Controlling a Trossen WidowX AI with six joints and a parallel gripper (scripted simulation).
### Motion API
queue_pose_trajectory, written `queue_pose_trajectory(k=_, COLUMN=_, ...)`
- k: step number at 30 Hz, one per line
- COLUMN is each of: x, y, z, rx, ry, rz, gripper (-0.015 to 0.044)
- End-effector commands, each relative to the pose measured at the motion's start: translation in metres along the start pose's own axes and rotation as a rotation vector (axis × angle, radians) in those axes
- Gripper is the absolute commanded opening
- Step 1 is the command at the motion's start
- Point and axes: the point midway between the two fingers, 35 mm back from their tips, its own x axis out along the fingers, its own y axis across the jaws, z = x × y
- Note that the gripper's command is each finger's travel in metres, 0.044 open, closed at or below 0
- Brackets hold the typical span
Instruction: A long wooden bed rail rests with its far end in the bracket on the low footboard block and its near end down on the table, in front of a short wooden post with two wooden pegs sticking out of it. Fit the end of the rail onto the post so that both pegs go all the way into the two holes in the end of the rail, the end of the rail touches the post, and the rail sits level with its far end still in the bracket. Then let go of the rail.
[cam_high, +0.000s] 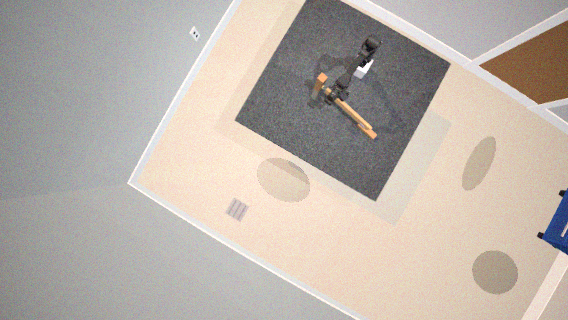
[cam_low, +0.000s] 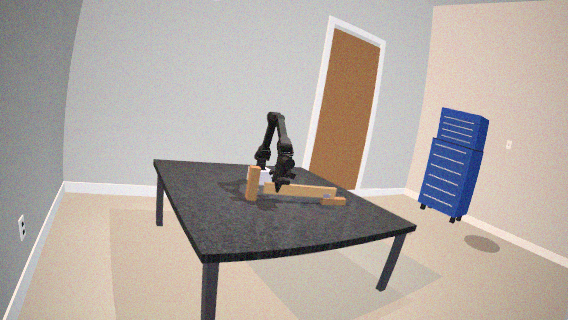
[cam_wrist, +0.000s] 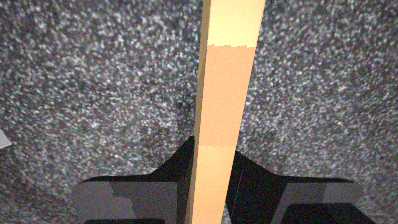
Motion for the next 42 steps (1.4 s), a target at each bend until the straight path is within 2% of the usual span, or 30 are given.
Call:
queue_pose_trajectory(k=1, x=-0.003, y=-0.001, z=0.000, rx=0.001, ry=-0.001, rz=-0.005, gripper=0.0000)
queue_pose_trajectory(k=42, x=0.000, y=-0.001, z=-0.011, rx=0.001, ry=0.000, rz=-0.005, gripper=0.0000)
